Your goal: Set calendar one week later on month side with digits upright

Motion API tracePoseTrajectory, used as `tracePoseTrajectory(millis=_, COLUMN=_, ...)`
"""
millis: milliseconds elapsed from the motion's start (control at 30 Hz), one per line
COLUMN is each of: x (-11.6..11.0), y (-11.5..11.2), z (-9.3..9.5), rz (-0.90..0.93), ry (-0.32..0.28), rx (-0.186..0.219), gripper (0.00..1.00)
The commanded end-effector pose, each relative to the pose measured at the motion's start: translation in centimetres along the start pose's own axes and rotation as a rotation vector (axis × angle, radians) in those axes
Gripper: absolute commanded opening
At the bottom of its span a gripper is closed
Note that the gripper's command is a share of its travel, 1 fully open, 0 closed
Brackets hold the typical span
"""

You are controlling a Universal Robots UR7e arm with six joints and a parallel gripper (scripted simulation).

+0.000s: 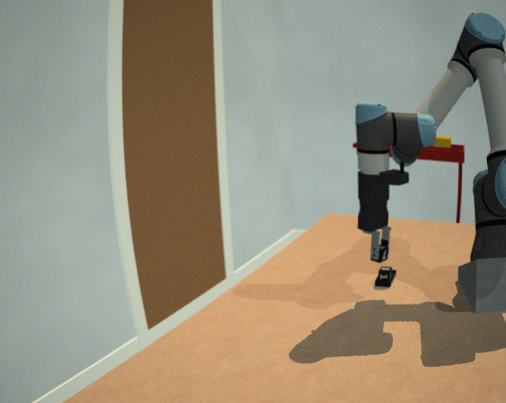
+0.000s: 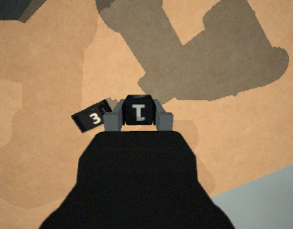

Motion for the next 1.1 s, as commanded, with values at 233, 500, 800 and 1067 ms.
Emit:
tracePoseTrajectory(millis=233, x=-0.02, y=0.02, z=-0.03, rz=0.005, ry=-0.001, rx=-0.001, gripper=0.60)
tracePoseTrajectory(millis=500, x=-0.05, y=0.02, z=-0.04, rz=0.032, ry=-0.001, rx=-0.001, gripper=0.60)
tracePoseTrajectory(millis=800, x=-0.10, y=0.04, z=-0.07, rz=0.087, ry=0.000, rx=-0.001, gripper=0.60)
tracePoseTrajectory(millis=1067, x=-0.23, y=0.07, z=-0.11, rz=0.197, ry=0.000, rx=-0.001, gripper=0.60)
Point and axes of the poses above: the point where the finger pads meet when closed, its own z axis out along the fingers, its own y axis across the jaws, x = y × z, the point moved 4 cm from there along -z, back along the fingers
